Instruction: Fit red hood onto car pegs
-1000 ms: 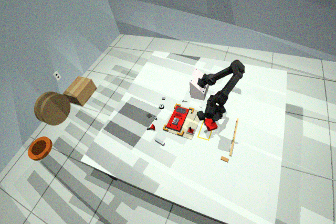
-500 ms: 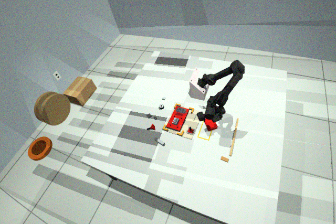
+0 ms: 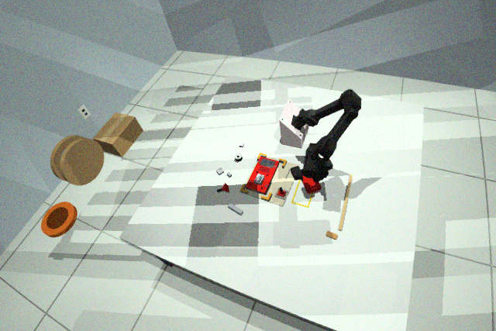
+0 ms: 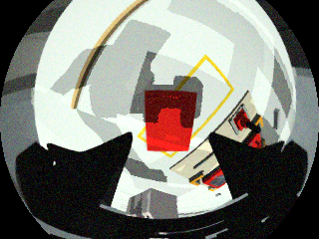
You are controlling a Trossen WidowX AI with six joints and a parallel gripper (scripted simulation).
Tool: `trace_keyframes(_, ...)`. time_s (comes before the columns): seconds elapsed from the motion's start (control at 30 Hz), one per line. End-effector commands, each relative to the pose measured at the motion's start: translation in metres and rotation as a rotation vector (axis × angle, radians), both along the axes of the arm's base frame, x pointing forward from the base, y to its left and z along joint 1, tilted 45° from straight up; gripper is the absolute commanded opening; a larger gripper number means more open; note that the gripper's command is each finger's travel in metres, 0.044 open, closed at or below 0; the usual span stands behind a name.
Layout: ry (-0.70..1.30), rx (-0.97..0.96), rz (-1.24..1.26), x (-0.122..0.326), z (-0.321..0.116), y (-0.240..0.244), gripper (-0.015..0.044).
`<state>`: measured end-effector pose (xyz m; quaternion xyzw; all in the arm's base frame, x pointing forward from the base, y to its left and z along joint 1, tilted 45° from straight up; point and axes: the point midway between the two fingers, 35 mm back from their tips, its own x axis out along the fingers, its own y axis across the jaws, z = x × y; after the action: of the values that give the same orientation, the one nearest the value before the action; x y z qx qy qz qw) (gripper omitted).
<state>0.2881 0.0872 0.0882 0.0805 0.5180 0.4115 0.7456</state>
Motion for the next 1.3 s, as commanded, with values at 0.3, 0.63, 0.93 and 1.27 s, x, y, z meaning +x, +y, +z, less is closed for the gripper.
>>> trace_keyframes(0.3, 0.003, 0.000, -0.003, 0.001, -0.006, 0.005, 0.0440)
trace_keyframes(0.63, 0.003, 0.000, -0.003, 0.001, -0.010, 0.009, 0.0440)
trace_keyframes(0.93, 0.003, 0.001, -0.003, 0.002, -0.014, 0.013, 0.0440)
trace_keyframes(1.27, 0.002, 0.002, -0.003, 0.002, -0.018, 0.017, 0.0440)
